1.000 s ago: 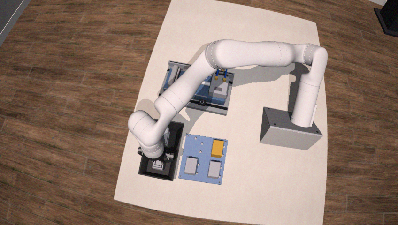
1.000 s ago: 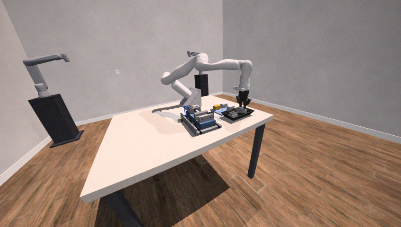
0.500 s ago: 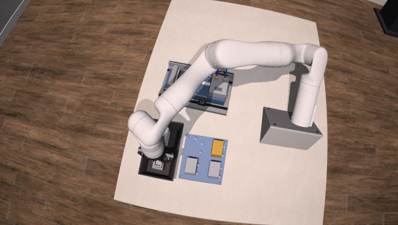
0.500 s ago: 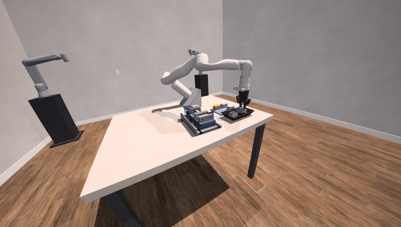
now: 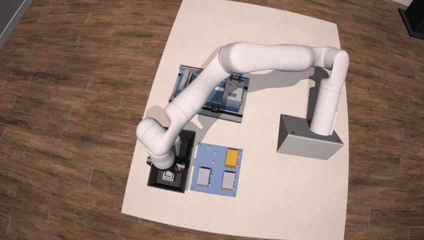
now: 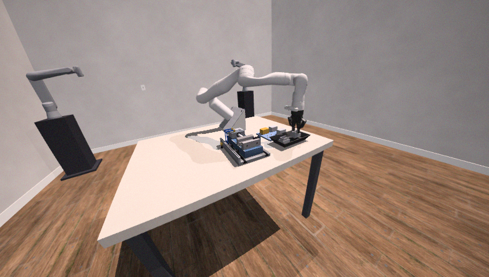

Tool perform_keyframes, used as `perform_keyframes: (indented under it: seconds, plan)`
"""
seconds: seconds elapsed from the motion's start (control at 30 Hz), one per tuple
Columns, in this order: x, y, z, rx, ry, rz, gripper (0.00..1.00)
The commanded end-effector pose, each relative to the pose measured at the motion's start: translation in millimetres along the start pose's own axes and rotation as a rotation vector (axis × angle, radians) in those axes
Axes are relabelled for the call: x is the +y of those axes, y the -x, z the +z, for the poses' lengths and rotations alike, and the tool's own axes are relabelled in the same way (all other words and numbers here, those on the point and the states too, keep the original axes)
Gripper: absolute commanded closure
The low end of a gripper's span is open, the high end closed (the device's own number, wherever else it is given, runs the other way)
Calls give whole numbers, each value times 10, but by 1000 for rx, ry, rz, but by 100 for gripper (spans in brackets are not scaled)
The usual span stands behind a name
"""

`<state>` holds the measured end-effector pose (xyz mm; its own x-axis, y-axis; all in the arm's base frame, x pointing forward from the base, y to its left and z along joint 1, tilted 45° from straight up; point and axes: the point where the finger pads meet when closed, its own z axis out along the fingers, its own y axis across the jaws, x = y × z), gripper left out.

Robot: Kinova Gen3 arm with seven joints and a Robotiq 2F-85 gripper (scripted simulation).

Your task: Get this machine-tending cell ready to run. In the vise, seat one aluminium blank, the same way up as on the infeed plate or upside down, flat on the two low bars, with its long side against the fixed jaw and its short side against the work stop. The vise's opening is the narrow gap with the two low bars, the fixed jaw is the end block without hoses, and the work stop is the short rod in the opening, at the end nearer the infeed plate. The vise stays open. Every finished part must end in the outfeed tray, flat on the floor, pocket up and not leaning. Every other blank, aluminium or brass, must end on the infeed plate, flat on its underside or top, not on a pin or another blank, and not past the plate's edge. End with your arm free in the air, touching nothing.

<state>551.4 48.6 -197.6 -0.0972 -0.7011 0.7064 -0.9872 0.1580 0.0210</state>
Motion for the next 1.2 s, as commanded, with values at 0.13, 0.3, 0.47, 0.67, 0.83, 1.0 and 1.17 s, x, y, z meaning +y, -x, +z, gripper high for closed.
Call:
perform_keyframes:
  seconds: [0.13, 0.3, 0.47, 0.67, 0.83, 1.0, 1.17]
  plan:
    - [-53, -32, -8, 1, -11, -7, 100]
    - [-53, -32, -8, 1, -11, -7, 100]
    - [-53, -32, -8, 1, -11, -7, 100]
    - [-53, -32, -8, 1, -11, -7, 100]
    - [-53, -32, -4, 1, -11, -7, 100]
    - [-51, -31, 12, 2, -10, -7, 100]
    - [-49, -28, 25, 2, -10, -8, 100]
